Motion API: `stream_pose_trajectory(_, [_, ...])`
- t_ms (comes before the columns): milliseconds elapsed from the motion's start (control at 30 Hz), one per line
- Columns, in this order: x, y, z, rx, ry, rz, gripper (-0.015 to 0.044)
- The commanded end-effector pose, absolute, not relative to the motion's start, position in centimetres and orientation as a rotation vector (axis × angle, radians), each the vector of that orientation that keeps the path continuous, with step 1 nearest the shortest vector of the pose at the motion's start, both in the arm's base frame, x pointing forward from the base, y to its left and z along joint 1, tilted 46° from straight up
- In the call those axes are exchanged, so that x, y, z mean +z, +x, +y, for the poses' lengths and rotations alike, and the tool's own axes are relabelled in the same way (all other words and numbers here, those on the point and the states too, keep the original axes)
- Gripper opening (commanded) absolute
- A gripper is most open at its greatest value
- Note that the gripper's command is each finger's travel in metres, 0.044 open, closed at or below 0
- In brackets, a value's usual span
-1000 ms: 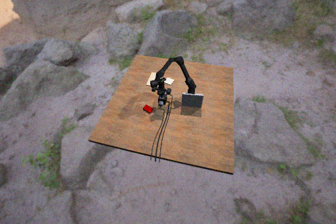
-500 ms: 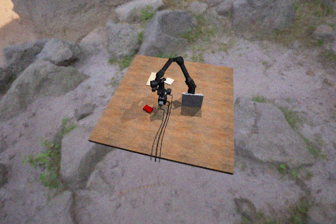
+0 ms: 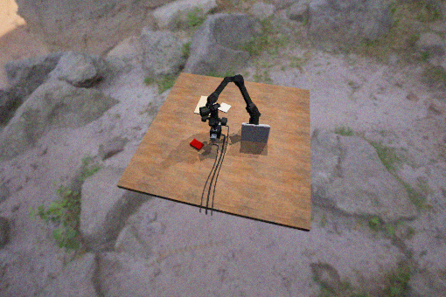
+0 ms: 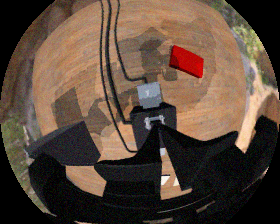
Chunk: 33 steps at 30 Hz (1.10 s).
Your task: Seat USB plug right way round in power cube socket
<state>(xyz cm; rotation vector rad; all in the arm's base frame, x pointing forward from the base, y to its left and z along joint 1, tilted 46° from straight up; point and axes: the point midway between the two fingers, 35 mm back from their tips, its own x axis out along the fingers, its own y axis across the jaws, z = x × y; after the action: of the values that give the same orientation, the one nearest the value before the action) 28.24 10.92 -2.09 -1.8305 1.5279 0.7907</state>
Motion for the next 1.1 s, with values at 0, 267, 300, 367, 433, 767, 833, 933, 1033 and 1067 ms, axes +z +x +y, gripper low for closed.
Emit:
stream_pose_trajectory(0, [-2.16,28.27,10.81,0.791,-1.835,1.529,0.0000])
stream_pose_trajectory(267, [-2.23,28.29,10.74,0.791,-1.835,1.529,0.0000])
stream_pose_trajectory(300, [-2.24,28.29,10.73,0.791,-1.835,1.529,0.0000])
stream_pose_trajectory(367, [-2.25,28.29,10.71,0.791,-1.835,1.529,0.0000])
stream_pose_trajectory(433, [-2.27,28.30,10.70,0.791,-1.835,1.529,0.0000])
stream_pose_trajectory(767, [-2.36,28.31,10.61,0.791,-1.835,1.529,0.0000])
stream_pose_trajectory(833, [-2.37,28.32,10.59,0.791,-1.835,1.529,0.0000])
stream_pose_trajectory(933, [-2.40,28.32,10.57,0.791,-1.835,1.529,0.0000])
stream_pose_trajectory(1033, [-2.42,28.33,10.54,0.791,-1.835,1.529,0.0000])
stream_pose_trajectory(1067, [-2.43,28.33,10.54,0.791,-1.835,1.529,0.0000])
